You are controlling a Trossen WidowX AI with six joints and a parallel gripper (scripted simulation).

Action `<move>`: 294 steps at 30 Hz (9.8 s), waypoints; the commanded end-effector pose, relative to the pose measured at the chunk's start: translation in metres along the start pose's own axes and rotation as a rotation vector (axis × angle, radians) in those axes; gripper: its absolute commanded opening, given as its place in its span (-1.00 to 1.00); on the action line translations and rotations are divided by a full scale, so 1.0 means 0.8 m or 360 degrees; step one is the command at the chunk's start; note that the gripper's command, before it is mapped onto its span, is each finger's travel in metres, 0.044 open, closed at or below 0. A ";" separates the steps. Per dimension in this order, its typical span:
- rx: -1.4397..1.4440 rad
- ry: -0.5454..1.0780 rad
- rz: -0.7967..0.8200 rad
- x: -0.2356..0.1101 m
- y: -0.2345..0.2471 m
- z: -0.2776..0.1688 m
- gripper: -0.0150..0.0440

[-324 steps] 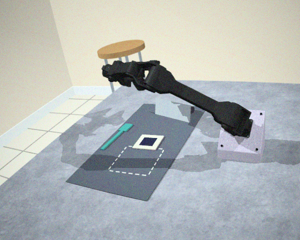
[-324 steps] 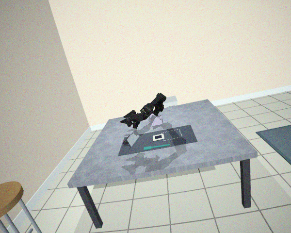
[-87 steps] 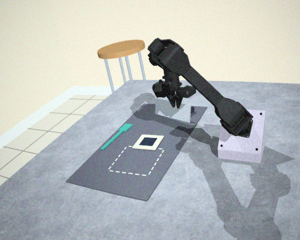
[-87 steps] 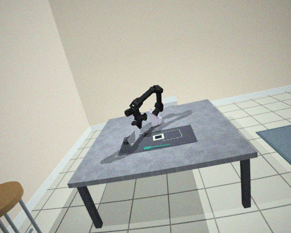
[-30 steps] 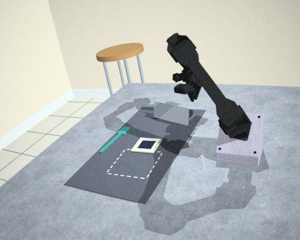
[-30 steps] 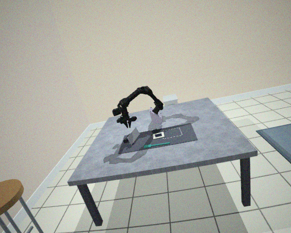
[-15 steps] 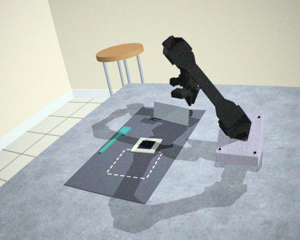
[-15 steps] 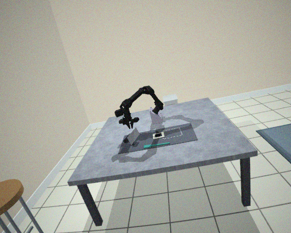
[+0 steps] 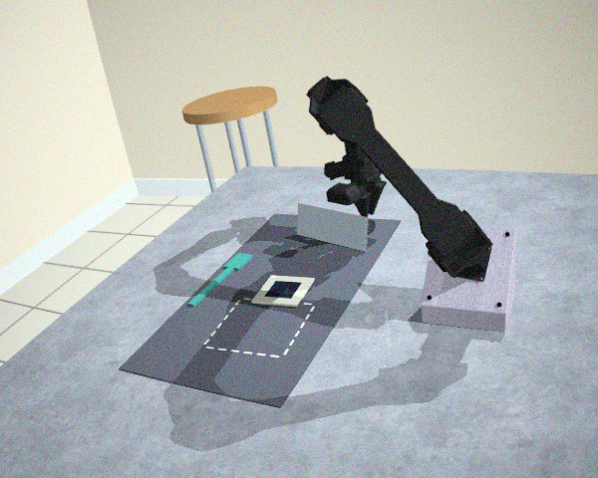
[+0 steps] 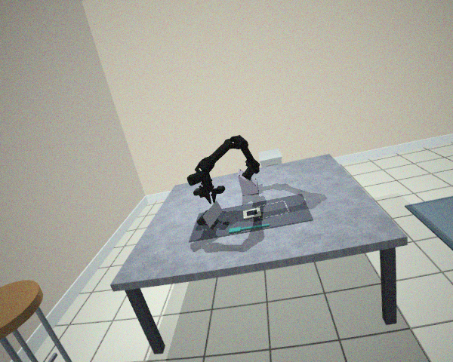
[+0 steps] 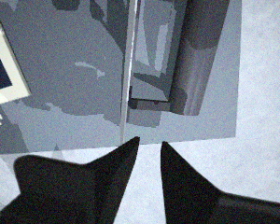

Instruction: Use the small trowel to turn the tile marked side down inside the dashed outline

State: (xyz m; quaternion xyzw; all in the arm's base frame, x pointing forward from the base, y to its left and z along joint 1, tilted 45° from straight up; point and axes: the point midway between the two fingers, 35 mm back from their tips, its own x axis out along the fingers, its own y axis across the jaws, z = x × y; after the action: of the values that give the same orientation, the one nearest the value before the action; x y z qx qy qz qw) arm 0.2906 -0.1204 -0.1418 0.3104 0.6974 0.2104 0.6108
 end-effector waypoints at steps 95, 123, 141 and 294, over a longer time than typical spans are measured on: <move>0.0018 -0.0016 0.0005 -0.026 -0.002 -0.002 -0.15; 0.0018 -0.0016 0.0006 -0.026 -0.002 -0.002 -0.49; 0.0009 -0.0001 0.0012 -0.058 0.108 0.102 0.42; 0.1705 0.0008 0.0013 -0.059 0.108 0.100 0.42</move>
State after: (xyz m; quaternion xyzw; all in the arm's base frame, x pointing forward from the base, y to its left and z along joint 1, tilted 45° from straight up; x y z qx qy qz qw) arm 0.3872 -0.0991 -0.0624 0.5960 0.6988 -0.1946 0.3442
